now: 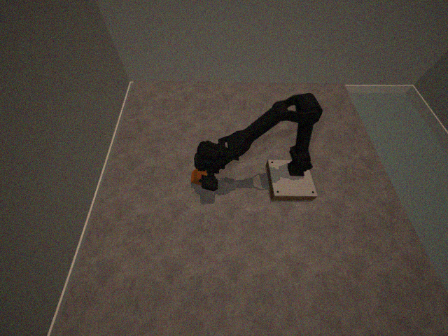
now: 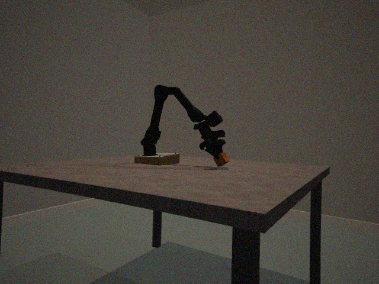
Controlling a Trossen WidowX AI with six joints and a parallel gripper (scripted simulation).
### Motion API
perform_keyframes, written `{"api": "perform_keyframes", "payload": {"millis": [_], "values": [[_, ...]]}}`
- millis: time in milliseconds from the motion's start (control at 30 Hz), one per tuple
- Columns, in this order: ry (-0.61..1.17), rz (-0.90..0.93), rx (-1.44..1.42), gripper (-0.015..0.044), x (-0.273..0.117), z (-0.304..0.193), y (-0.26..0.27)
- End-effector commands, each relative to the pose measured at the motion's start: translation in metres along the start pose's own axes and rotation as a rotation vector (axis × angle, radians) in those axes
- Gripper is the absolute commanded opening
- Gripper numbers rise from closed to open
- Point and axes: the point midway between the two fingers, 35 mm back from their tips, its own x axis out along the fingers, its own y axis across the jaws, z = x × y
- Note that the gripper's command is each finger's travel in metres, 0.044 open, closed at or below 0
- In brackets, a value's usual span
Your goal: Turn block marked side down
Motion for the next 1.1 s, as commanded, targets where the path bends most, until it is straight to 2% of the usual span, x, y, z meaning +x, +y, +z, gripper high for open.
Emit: {"api": "perform_keyframes", "payload": {"millis": [0, 400, 800, 1067], "values": [[-0.057, -0.005, -0.007, 0.0000, 0.009, -0.003, 0.000], [-0.246, -0.004, -0.009, 0.0000, 0.023, -0.009, 0.000], [-0.433, -0.006, -0.008, 0.0000, 0.018, -0.019, -0.002], [-0.478, -0.007, -0.007, 0.0000, 0.014, -0.020, -0.002]]}}
